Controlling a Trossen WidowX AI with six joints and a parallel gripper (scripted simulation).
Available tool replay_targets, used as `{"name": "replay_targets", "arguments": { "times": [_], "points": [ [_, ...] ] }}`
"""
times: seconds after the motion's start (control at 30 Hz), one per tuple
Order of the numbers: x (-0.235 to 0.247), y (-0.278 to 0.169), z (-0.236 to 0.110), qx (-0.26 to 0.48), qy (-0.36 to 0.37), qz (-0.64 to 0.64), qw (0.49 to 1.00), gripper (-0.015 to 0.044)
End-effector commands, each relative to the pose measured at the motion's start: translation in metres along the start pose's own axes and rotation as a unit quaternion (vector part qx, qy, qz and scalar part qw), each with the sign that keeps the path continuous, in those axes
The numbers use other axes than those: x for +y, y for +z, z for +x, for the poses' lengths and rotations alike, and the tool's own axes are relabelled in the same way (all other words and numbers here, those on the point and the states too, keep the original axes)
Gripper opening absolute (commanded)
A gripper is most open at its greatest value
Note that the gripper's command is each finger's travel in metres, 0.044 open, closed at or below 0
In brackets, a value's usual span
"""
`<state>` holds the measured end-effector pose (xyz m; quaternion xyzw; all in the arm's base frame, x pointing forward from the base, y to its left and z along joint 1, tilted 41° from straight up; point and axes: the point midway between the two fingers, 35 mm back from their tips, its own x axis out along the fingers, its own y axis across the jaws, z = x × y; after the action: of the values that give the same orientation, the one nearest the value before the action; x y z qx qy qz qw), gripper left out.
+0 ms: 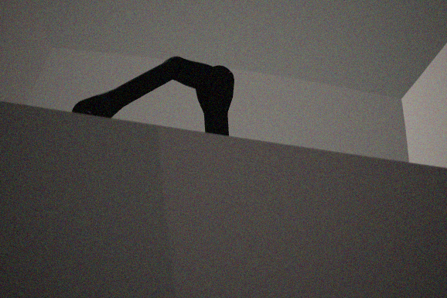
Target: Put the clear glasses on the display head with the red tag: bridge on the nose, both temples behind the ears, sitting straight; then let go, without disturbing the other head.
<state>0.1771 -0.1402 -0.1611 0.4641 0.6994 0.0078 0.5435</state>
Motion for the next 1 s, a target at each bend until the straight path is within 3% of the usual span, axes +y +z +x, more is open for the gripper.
{"name": "replay_targets", "arguments": {
  "times": [0.0, 0.1, 0.37, 0.67, 0.97],
  "points": [
    [-0.001, 0.007, -0.030, -0.012, -0.006, -0.006, 1.000, 0.0000],
    [-0.001, 0.006, -0.049, -0.012, -0.006, -0.005, 1.000, 0.0000],
    [0.000, 0.009, -0.051, -0.012, -0.006, -0.028, 1.000, 0.0000],
    [0.009, 0.033, -0.054, -0.012, -0.009, -0.192, 0.981, 0.0000],
    [0.022, 0.058, -0.056, -0.011, -0.011, -0.362, 0.932, 0.0000]
  ]
}}
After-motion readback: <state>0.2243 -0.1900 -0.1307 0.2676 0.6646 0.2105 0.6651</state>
